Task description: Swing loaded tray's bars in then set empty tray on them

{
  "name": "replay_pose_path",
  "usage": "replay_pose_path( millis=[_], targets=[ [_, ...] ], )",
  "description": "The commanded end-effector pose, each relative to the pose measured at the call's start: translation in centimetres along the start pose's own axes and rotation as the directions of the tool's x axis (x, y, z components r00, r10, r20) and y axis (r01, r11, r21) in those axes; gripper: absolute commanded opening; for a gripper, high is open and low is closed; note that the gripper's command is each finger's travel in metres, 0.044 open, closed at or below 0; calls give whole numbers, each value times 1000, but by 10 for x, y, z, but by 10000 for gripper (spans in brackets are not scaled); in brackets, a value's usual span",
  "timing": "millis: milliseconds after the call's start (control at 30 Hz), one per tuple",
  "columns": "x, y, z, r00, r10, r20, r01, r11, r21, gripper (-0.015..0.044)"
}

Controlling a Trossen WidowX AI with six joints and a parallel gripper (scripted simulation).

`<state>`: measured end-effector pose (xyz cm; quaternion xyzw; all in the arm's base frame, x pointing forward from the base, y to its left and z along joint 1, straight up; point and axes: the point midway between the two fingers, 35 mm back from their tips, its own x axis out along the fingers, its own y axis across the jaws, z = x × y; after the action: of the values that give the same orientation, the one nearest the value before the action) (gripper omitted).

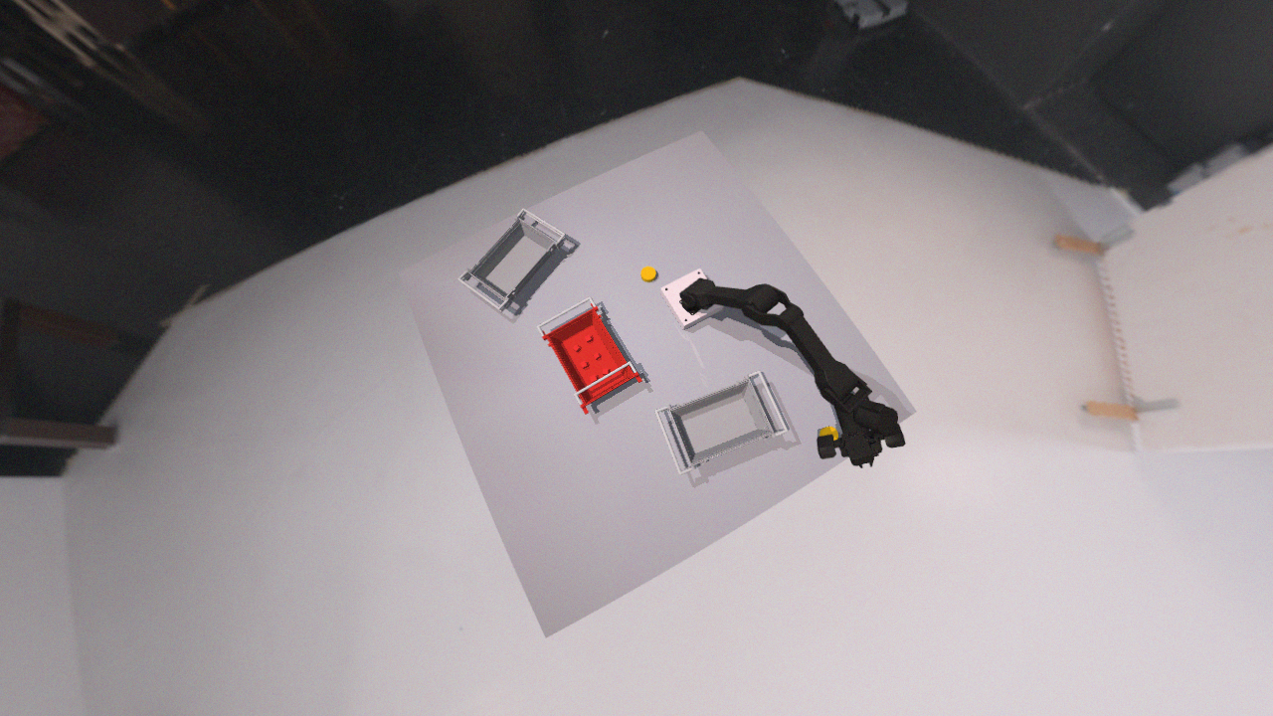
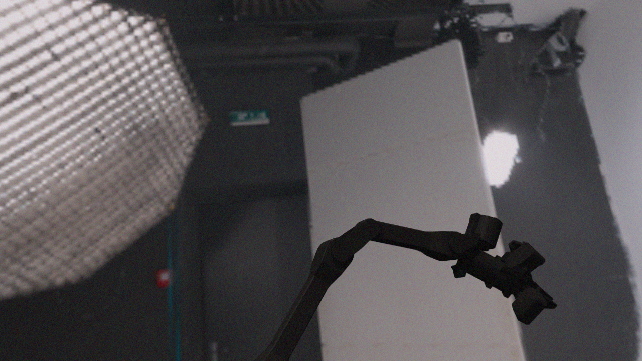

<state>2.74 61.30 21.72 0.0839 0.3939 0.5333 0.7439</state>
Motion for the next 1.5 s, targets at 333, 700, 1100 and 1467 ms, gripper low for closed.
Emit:
replay_pose_path(
  millis=[333, 700, 1100, 1467],
  targets=[
    [-34, -216, 110, 931, -363, 43, 365, 931, -20, 85],
    [-113, -380, 147, 790, -613, 10, 613, 790, 24, 85],
    [-247, -526, 137, 597, -790, -136, 801, 578, 158, 85],
    [-386, -620, 78, 463, -812, -355, 886, 412, 213, 85]
  ],
)
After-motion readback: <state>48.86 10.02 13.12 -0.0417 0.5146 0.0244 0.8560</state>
